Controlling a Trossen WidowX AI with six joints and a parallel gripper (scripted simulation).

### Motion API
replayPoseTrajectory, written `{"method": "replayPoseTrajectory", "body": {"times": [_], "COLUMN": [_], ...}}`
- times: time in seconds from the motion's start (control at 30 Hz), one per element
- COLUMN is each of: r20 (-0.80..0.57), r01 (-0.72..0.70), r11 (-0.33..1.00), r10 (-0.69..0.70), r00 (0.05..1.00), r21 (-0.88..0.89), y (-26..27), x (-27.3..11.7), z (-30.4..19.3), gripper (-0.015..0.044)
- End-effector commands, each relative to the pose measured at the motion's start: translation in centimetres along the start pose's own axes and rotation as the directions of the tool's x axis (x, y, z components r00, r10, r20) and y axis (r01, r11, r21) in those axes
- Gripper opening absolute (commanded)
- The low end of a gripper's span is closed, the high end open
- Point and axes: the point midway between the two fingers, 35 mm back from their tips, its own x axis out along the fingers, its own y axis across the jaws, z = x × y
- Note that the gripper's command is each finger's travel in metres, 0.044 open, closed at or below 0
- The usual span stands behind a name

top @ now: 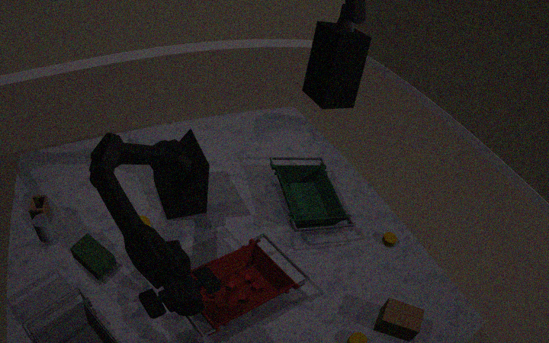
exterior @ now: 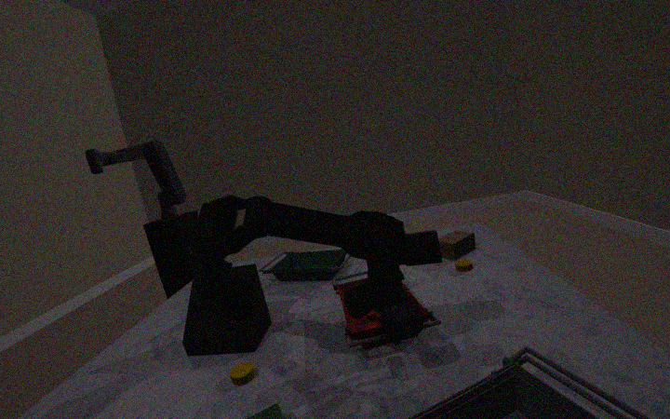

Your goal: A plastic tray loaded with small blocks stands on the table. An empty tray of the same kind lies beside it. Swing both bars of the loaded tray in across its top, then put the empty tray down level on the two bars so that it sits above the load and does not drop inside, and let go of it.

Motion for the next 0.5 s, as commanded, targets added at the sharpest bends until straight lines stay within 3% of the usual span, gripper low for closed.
{"method": "replayPoseTrajectory", "body": {"times": [0.0, 0.47], "r20": [-0.006, -0.006], "r01": [-0.003, -0.001], "r11": [1.0, 1.0], "r10": [0.003, 0.001], "r00": [1.0, 1.0], "r21": [-0.005, -0.006], "y": [-0.9, -4.1], "x": [-1.6, -2.8], "z": [-0.1, -0.1], "gripper": [0.0082, 0.0082]}}
